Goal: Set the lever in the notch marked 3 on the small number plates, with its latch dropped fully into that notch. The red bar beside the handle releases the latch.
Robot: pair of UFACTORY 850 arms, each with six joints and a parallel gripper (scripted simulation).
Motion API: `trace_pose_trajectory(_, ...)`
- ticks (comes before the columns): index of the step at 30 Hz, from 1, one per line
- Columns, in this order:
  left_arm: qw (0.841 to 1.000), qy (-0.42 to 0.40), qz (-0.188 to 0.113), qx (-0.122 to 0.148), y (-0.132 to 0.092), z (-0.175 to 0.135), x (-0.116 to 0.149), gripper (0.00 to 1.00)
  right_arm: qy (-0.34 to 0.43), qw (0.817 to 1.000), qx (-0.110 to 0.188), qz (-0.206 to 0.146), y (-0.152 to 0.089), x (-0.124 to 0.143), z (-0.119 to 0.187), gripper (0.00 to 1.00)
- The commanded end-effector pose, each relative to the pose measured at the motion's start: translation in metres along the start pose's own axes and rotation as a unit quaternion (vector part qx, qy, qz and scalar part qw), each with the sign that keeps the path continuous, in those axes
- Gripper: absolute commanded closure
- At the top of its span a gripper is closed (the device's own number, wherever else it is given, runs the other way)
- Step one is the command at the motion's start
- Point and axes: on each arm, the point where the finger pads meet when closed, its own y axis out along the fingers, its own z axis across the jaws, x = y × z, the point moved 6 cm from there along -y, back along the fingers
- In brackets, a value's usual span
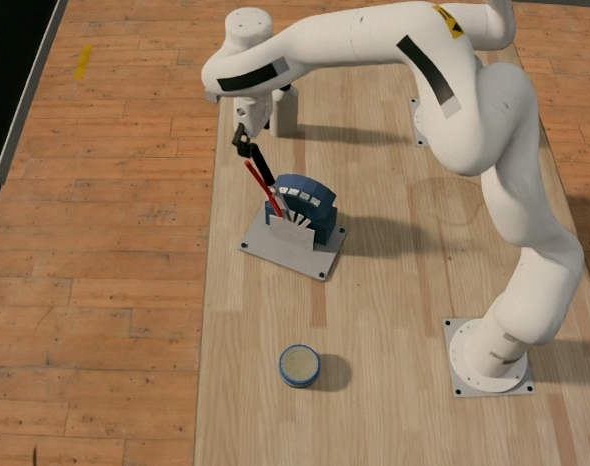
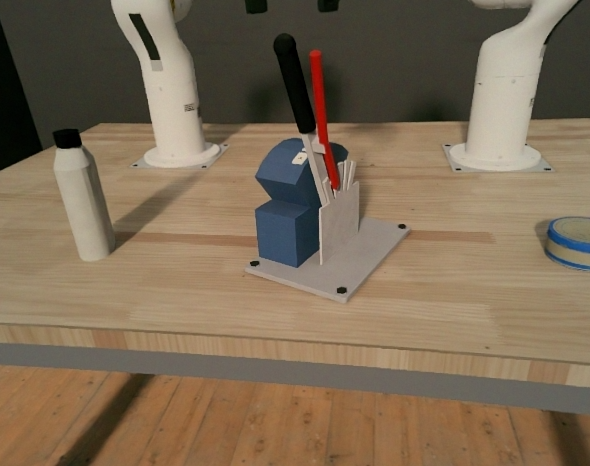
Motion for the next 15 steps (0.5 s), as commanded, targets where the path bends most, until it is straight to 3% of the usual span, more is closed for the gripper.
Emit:
trace_pose_trajectory(1,1.000,0.000,0.001,0.000,0.000,0.000,0.000,0.00,0.000,1.000,0.000,0.001,-0.001,0.000,0.000,0.00)
trace_pose_trajectory(15,1.000,0.000,0.001,0.000,0.017,0.000,0.000,0.00,0.000,1.000,0.000,0.001,-0.001,0.000,0.000,0.00)
